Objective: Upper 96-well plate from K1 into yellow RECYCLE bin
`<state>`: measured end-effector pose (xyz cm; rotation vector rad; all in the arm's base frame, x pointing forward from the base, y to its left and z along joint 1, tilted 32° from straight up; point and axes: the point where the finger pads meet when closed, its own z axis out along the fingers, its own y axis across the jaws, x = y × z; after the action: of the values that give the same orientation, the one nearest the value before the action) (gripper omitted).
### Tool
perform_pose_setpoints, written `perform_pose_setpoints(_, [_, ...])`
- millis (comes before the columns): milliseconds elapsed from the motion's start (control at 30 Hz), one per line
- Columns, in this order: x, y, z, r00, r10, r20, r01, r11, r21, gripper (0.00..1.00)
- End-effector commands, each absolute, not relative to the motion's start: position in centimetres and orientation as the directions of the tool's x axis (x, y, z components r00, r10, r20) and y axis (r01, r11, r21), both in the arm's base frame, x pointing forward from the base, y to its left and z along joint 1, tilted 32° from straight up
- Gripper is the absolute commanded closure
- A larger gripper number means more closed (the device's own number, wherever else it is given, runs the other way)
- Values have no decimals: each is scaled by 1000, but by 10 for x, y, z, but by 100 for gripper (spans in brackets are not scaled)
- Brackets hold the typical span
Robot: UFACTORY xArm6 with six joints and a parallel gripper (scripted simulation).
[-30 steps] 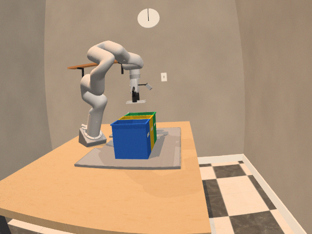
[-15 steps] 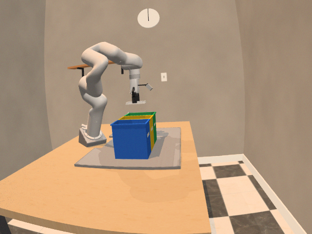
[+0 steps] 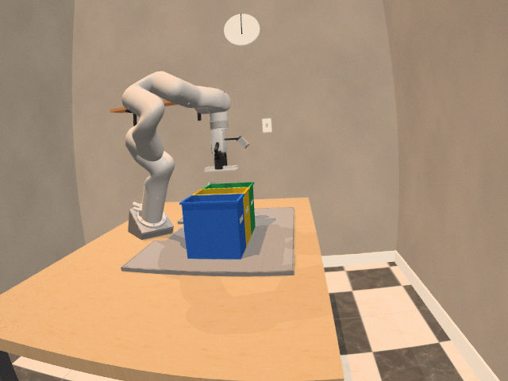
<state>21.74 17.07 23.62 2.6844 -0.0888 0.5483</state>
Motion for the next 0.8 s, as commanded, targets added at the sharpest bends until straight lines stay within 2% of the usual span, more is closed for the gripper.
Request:
perform_pose_setpoints(0, [218, 160, 242, 921, 17, 390, -138, -920, 366, 100])
perform_pose_setpoints(767, [222, 99, 269, 921, 17, 390, -138, -920, 366, 100])
